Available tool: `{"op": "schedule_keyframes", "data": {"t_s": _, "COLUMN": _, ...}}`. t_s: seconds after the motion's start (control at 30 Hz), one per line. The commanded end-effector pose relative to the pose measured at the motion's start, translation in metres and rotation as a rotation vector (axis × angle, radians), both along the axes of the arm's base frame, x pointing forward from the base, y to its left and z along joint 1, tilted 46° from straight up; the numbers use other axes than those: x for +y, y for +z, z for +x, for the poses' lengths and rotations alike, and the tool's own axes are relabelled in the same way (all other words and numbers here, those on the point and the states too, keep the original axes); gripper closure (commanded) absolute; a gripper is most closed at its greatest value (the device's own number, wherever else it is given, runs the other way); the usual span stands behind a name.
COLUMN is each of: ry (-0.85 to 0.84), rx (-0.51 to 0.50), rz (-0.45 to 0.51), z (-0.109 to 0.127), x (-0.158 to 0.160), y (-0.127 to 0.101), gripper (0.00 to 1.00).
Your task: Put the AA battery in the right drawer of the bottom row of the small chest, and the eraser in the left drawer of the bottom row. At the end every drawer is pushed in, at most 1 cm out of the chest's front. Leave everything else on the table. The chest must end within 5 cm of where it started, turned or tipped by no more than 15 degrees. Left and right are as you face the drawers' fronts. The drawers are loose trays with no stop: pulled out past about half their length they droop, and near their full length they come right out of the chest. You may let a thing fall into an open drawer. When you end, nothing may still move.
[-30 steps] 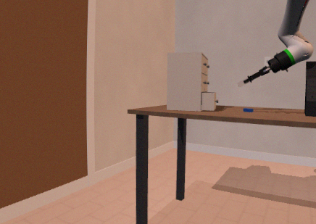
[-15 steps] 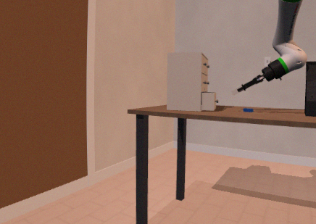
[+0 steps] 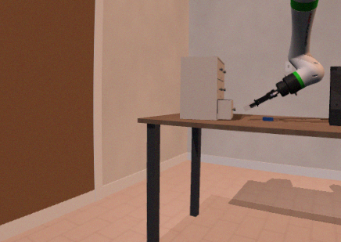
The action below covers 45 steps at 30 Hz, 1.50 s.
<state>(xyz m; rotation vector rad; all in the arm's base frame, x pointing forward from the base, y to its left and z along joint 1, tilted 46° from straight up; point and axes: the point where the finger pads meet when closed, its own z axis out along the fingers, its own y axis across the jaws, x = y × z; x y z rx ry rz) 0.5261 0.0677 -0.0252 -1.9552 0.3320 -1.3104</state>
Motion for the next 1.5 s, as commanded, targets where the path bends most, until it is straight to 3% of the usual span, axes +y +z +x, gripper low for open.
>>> {"op": "schedule_keyframes", "data": {"t_s": 0.0, "ry": 0.0, "rx": 0.0, "rz": 0.0, "z": 0.0006, "x": 0.0005, "y": -0.0005, "gripper": 1.0}}
{"op": "schedule_keyframes", "data": {"t_s": 1.47, "ry": 0.0, "rx": 0.0, "rz": 0.0, "z": 0.0051, "x": 0.001, "y": 0.0002, "gripper": 1.0}}
